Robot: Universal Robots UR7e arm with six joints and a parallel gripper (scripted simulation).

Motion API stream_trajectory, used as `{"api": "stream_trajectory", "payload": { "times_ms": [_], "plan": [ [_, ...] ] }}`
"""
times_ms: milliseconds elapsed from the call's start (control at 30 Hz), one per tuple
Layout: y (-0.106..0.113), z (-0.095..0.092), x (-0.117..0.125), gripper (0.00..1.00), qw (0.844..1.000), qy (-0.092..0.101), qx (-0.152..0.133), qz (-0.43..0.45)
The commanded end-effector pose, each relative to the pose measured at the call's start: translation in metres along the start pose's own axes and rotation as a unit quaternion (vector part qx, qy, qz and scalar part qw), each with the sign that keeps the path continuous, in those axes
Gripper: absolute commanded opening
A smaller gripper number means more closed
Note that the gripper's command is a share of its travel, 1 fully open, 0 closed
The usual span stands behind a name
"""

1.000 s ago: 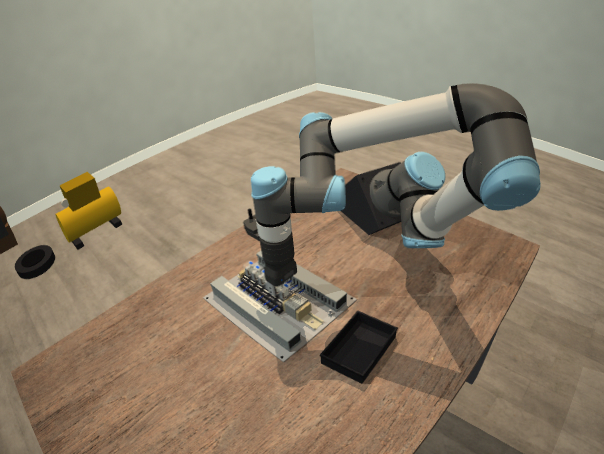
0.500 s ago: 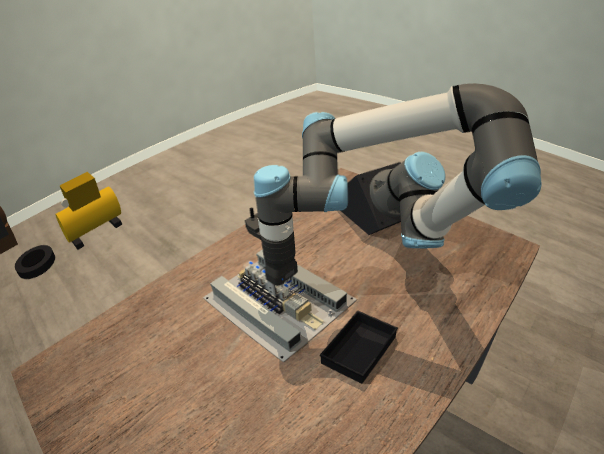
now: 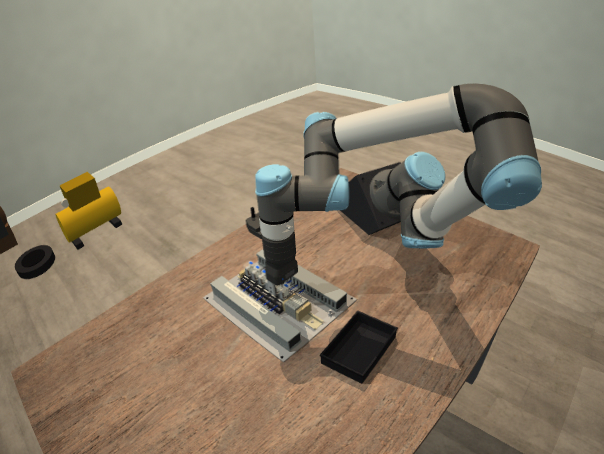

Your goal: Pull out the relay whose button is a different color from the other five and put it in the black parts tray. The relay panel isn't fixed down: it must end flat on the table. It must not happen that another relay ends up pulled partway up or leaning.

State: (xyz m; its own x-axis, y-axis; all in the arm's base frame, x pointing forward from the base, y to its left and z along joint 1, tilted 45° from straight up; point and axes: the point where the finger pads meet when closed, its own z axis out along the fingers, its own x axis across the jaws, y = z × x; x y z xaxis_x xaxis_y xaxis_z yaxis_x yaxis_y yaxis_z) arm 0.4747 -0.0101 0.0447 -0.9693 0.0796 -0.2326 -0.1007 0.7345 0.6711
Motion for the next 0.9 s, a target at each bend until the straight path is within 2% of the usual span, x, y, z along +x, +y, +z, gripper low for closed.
{"api": "stream_trajectory", "payload": {
  "times_ms": [0, 167, 867],
  "plan": [
    [-0.0002, -0.0004, -0.0006, 0.00, 1.000, 0.004, 0.000, 0.000],
    [-0.0002, -0.0005, -0.0010, 0.00, 1.000, 0.014, 0.000, 0.000],
    [-0.0002, -0.0006, -0.0017, 0.00, 1.000, 0.028, 0.000, 0.000]
  ]
}}
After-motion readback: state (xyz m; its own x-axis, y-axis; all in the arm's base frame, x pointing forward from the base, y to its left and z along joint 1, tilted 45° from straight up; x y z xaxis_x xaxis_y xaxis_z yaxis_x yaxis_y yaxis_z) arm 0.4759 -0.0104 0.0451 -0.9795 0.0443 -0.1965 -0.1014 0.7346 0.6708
